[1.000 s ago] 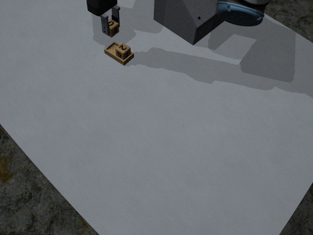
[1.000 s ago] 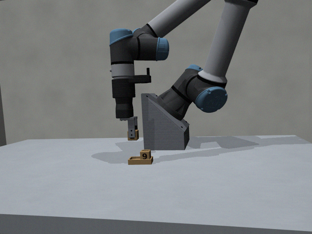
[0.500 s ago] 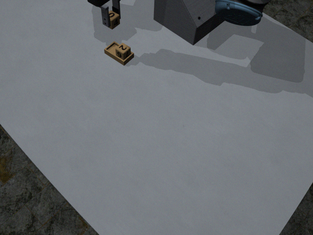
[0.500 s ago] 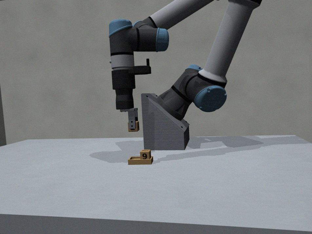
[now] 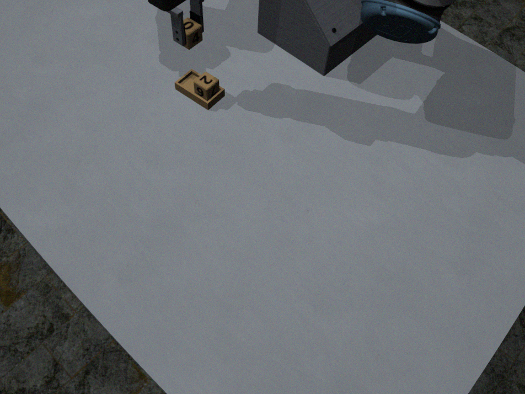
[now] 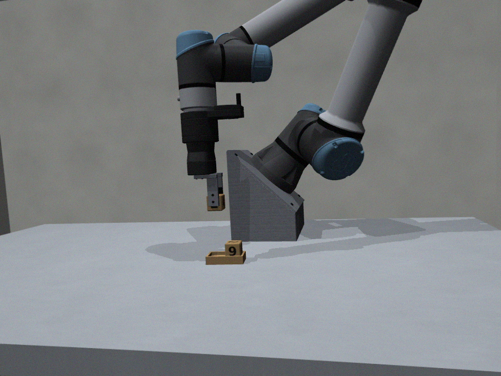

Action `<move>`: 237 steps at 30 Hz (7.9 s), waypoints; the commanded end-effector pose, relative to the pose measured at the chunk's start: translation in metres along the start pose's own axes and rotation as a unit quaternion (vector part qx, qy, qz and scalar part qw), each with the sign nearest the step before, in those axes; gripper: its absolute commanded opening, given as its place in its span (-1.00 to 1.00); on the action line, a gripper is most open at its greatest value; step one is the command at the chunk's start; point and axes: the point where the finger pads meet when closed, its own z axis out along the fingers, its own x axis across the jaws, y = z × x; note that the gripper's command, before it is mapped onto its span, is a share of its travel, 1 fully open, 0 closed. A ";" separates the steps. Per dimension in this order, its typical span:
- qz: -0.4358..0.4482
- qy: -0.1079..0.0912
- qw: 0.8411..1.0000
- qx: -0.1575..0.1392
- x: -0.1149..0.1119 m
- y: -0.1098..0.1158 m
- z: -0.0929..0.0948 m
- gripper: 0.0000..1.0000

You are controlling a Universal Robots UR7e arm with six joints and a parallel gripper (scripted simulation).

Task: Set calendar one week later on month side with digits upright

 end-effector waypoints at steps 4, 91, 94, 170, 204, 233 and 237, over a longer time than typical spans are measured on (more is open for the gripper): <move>0.048 -0.001 0.999 0.001 0.001 -0.012 0.000 0.20; 0.697 -0.001 0.717 0.000 -0.004 -0.125 0.010 0.20; 0.697 -0.001 0.717 0.000 -0.004 -0.125 0.011 0.20; 0.697 -0.001 0.717 0.000 -0.003 -0.126 0.107 0.20; 0.697 0.000 0.717 0.000 -0.004 -0.125 0.106 0.20; 0.697 0.000 0.717 0.000 -0.004 -0.125 0.106 0.20; 0.697 0.000 0.717 0.000 -0.004 -0.125 0.106 0.20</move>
